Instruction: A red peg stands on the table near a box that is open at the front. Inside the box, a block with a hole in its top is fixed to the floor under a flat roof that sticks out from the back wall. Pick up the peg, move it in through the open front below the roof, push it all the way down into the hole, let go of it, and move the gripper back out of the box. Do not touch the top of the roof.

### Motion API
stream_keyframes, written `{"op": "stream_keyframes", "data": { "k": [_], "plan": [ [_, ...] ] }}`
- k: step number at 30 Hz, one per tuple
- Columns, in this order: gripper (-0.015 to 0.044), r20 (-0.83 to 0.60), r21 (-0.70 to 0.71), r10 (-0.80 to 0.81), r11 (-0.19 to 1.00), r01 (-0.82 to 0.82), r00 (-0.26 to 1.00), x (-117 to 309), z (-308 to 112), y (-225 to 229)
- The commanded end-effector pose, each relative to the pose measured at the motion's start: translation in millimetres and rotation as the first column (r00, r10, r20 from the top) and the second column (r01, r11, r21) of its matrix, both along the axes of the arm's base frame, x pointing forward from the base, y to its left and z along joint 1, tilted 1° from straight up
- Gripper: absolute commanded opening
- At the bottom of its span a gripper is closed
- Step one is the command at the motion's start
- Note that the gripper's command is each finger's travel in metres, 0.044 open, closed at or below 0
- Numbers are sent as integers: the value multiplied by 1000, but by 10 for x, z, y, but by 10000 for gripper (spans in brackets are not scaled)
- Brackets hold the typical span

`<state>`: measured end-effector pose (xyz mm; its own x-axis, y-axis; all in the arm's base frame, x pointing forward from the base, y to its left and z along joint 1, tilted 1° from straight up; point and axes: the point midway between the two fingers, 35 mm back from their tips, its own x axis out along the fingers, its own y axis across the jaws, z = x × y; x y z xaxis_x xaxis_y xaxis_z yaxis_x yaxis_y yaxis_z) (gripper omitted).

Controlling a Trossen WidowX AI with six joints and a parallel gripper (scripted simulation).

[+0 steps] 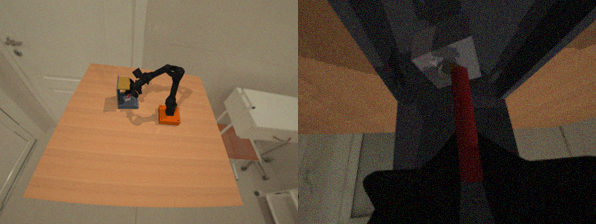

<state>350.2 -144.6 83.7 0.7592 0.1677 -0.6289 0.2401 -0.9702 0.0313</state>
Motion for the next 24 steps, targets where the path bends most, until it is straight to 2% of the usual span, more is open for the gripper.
{"op": "stream_keyframes", "data": {
  "k": [1, 24],
  "plan": [
    [0, 1, -3, -5, 1000, 5, 1000, 31, 6, -13],
    [0, 2, -3, -5, 1000, 5, 1000, 127, 12, -45]
  ]
}}
